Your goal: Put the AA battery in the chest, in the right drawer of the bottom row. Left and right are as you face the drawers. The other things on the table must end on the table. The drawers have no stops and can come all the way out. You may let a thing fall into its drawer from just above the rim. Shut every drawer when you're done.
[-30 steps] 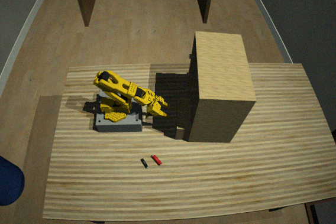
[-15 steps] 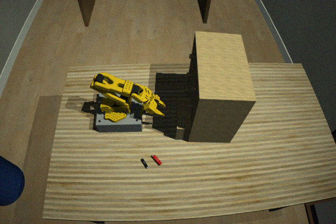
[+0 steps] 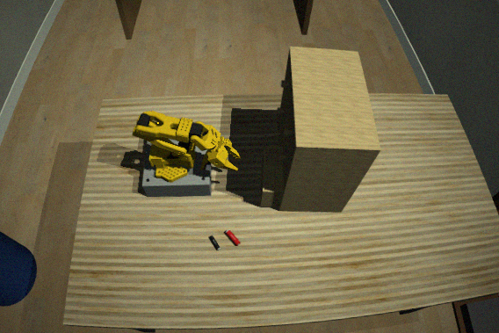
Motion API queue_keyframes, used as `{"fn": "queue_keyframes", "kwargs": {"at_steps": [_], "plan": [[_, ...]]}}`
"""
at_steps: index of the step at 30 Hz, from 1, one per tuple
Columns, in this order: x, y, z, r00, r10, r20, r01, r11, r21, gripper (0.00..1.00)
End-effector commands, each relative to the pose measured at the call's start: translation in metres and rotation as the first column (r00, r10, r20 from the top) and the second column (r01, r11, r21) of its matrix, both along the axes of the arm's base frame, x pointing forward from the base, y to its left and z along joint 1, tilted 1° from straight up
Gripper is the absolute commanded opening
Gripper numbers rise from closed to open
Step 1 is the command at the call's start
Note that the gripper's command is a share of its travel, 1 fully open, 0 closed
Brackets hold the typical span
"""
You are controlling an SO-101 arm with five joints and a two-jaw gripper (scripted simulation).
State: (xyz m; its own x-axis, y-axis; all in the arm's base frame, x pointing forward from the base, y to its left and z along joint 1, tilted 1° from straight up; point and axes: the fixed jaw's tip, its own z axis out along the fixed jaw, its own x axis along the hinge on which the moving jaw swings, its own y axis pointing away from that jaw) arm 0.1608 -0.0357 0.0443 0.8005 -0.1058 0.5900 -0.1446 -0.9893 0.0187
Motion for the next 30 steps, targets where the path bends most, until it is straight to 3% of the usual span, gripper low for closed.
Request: {"fn": "queue_keyframes", "kwargs": {"at_steps": [1,17,30], "plan": [[0.002,0.000,0.006,1.000,0.009,0.022,-0.009,1.000,-0.009,0.21],[0.002,0.000,0.006,1.000,0.009,0.022,-0.009,1.000,-0.009,0.21],[0.026,-0.003,-0.018,1.000,0.013,0.023,-0.013,1.000,-0.006,0.21]]}}
